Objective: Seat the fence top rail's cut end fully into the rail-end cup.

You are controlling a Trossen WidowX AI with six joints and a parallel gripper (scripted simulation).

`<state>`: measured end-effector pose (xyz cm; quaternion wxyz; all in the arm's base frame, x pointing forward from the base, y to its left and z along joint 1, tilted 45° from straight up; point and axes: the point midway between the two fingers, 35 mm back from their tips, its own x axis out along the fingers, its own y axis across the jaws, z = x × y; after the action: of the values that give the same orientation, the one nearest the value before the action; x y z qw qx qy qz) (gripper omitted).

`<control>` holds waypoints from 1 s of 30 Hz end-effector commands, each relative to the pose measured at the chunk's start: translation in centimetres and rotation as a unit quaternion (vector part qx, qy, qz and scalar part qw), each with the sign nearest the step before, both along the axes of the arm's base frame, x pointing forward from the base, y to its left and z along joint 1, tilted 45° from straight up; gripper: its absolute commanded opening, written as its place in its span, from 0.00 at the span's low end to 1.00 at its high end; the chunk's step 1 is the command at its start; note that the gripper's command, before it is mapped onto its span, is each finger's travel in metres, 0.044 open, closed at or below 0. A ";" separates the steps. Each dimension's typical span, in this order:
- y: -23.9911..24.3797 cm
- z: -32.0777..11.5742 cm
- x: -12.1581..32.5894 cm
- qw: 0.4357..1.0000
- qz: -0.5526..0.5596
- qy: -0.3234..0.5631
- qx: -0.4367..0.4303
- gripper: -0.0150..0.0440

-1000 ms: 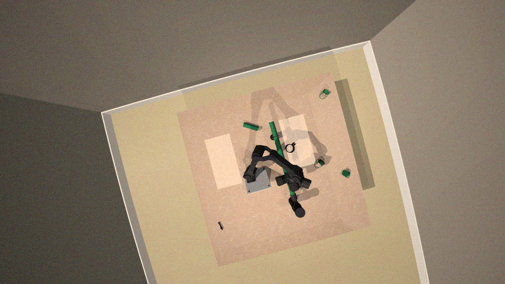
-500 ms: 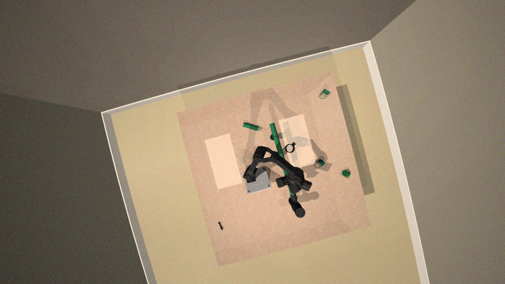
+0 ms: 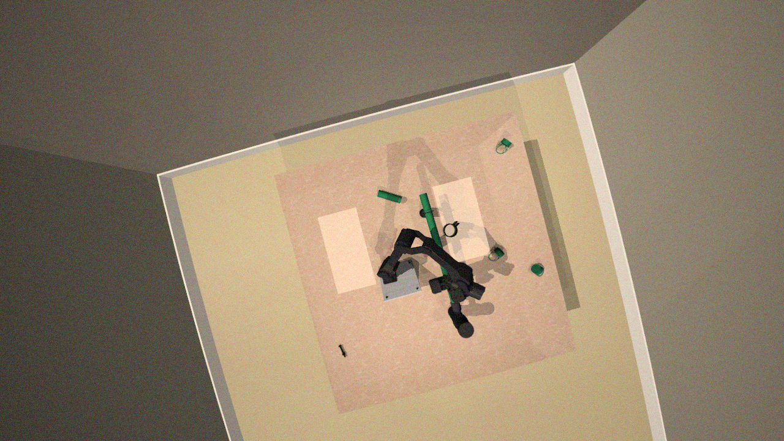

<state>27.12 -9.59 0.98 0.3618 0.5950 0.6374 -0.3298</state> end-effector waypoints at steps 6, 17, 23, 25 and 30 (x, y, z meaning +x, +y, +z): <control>-0.2 -0.2 0.0 1.000 0.000 0.000 0.000 0.25; -0.2 -0.2 0.0 1.000 0.000 0.000 0.000 0.48; -0.2 0.2 0.0 1.000 0.000 0.000 0.000 0.74; -0.2 1.0 0.1 1.000 0.000 0.000 0.000 0.83; -0.3 4.3 0.0 1.000 0.000 0.001 0.000 1.00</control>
<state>26.88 -9.66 2.75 0.3506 0.5942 0.6432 -0.3321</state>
